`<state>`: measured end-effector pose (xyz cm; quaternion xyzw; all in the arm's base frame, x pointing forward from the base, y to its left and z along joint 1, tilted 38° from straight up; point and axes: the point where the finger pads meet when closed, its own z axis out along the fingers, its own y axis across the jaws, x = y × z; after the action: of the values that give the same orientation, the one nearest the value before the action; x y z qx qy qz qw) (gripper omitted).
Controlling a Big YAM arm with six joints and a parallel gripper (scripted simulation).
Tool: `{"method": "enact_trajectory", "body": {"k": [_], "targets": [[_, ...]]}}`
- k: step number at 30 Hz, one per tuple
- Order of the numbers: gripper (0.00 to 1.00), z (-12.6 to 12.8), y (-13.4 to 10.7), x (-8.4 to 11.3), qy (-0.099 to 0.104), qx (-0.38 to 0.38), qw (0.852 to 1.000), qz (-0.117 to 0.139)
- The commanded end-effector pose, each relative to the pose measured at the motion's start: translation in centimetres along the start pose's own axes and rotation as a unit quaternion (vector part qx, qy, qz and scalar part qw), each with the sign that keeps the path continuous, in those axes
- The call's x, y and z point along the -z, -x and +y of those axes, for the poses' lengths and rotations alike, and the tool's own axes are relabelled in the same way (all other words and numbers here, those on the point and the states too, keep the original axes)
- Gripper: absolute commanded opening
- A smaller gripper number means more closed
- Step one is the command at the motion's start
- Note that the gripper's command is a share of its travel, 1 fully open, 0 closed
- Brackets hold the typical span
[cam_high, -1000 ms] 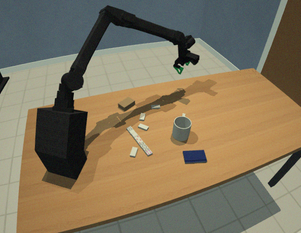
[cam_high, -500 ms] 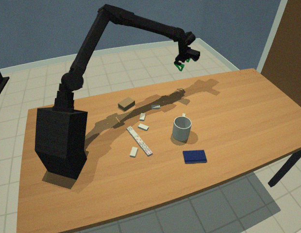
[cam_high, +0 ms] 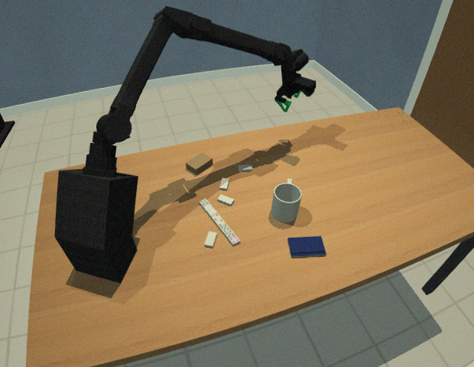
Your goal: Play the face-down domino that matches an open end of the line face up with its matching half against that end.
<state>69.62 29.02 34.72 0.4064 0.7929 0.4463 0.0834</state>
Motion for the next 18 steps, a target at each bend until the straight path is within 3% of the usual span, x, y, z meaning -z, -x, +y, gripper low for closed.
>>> {"method": "enact_trajectory", "body": {"k": [1,8,9,15,18], "targets": [[1.00,4.9,0.0,5.3,0.047,0.023,0.999,-0.015],[1.00,4.9,0.0,5.3,0.047,0.023,0.999,-0.015],[1.00,1.1,0.1,1.6,0.014,0.013,1.000,-0.008],[1.00,3.6,0.9,6.2,0.052,0.071,0.995,-0.043],[1.00,3.8,1.3,6.6,0.071,0.101,0.991,-0.060]]}}
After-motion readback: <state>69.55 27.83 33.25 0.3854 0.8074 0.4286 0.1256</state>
